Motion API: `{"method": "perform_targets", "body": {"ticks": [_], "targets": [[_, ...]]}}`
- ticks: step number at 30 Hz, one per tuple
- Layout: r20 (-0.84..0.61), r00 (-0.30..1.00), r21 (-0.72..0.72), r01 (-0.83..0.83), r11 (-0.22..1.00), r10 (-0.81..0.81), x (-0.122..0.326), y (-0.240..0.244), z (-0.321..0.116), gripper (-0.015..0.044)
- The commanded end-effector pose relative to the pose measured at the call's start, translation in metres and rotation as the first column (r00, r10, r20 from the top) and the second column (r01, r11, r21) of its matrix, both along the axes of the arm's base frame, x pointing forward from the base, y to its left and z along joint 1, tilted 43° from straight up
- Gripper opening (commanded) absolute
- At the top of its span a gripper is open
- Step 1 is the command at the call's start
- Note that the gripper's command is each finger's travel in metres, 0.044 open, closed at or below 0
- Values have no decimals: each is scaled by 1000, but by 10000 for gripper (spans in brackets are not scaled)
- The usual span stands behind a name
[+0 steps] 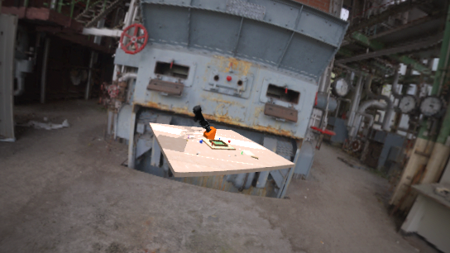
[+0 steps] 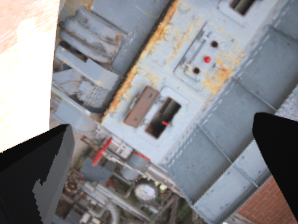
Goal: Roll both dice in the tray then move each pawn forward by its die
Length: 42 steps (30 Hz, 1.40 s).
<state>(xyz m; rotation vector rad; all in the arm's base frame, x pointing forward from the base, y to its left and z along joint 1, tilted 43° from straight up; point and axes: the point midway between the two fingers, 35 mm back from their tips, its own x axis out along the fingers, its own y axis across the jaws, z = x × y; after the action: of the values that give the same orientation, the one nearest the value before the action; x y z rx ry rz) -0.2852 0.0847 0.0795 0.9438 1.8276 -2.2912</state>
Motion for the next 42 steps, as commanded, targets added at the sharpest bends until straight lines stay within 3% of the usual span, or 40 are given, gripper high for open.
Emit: {"method": "perform_targets", "body": {"ticks": [1,5,10,15,20,25,30,36,42], "targets": [[2,1000,-4,5,1000,-5,0,1,0,374],[54,989,-95,142,985,-137,8,27,-12,275],[163,866,-300,500,813,-472,35,84,-37,275],[320,516,-462,817,345,-795,86,144,-66,275],[433,183,-500,863,-66,-883,132,174,-87,275],[507,-138,-479,775,-412,-851,186,194,-107,275],[588,-487,-430,487,-760,-646,246,203,-129,275],[635,-678,-361,163,-918,-371,301,192,-146,275],[629,-777,-296,-215,-931,-20,347,179,-163,275]]}}
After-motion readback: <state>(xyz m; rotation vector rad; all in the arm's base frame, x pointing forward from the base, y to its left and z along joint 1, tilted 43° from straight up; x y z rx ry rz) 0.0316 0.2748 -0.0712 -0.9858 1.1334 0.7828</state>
